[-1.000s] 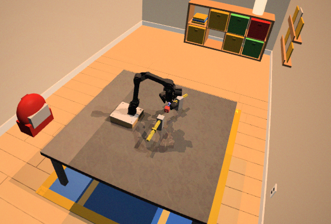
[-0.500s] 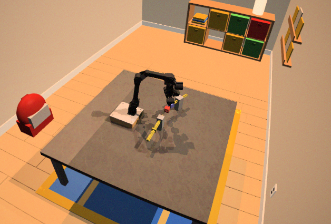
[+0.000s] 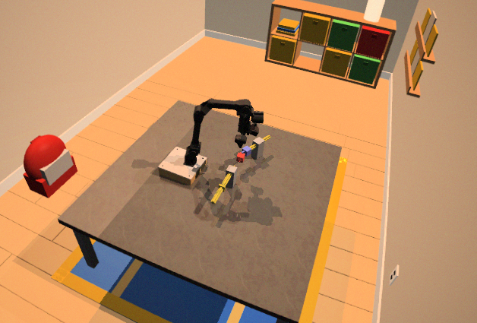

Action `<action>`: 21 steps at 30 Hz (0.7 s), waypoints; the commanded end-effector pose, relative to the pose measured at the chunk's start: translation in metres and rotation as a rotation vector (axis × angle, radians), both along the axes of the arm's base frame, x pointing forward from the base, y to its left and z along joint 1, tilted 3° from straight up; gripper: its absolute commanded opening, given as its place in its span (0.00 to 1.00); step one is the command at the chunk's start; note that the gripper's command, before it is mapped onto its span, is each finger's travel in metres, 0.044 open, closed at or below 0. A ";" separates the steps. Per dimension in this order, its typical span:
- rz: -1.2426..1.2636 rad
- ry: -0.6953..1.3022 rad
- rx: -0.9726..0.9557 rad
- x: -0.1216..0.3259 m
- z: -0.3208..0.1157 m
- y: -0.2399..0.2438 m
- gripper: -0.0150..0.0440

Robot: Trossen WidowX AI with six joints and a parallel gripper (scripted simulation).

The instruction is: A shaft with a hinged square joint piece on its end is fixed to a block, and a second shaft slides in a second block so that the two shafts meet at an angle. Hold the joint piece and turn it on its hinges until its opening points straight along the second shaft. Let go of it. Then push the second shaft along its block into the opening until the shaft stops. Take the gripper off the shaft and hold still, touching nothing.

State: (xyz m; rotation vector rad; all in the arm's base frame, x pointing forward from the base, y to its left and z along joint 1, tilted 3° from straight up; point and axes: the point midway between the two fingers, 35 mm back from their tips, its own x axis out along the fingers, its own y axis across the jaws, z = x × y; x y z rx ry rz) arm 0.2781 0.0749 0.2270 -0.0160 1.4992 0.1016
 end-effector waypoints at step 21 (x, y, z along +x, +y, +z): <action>-0.413 0.012 0.007 0.001 -0.036 -0.071 1.00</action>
